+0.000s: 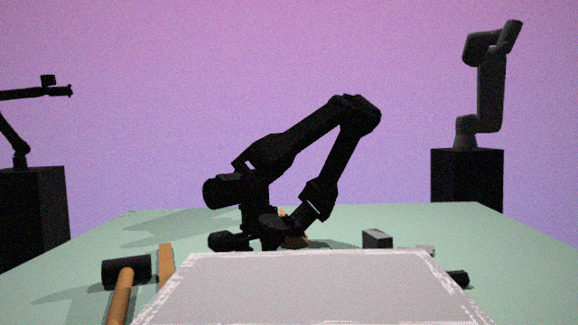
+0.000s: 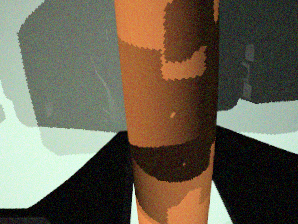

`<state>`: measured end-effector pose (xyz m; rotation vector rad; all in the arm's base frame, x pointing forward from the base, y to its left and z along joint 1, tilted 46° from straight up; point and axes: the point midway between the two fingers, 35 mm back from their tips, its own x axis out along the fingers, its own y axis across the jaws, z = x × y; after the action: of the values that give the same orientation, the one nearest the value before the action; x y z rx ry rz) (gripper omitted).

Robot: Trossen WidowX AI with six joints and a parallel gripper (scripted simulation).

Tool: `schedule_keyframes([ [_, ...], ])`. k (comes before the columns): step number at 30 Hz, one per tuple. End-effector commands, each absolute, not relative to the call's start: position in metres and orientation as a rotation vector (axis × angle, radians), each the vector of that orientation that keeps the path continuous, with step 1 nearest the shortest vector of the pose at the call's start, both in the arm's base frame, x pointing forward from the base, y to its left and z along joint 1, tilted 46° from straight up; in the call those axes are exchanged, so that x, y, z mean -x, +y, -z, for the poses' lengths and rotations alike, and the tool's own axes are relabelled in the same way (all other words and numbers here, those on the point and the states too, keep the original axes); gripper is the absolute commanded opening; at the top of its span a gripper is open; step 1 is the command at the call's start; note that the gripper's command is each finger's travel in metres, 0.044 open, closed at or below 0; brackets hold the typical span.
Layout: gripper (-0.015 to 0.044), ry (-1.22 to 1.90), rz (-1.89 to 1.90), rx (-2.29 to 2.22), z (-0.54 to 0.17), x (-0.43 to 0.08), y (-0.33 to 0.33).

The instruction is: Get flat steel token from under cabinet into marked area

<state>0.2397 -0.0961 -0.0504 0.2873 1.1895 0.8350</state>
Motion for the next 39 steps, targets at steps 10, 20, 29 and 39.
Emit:
schedule_keyframes([
  [10, 0.0, 1.189, -0.832, -0.277, 0.036, -0.246, -0.087],
  [20, 0.0, 1.188, -0.832, -0.278, 0.027, -0.25, -0.078],
  [29, 0.0, 1.188, -0.832, -0.278, 0.019, -0.254, -0.07],
  [39, 0.0, 1.188, -0.833, -0.279, 0.011, -0.254, -0.062],
])
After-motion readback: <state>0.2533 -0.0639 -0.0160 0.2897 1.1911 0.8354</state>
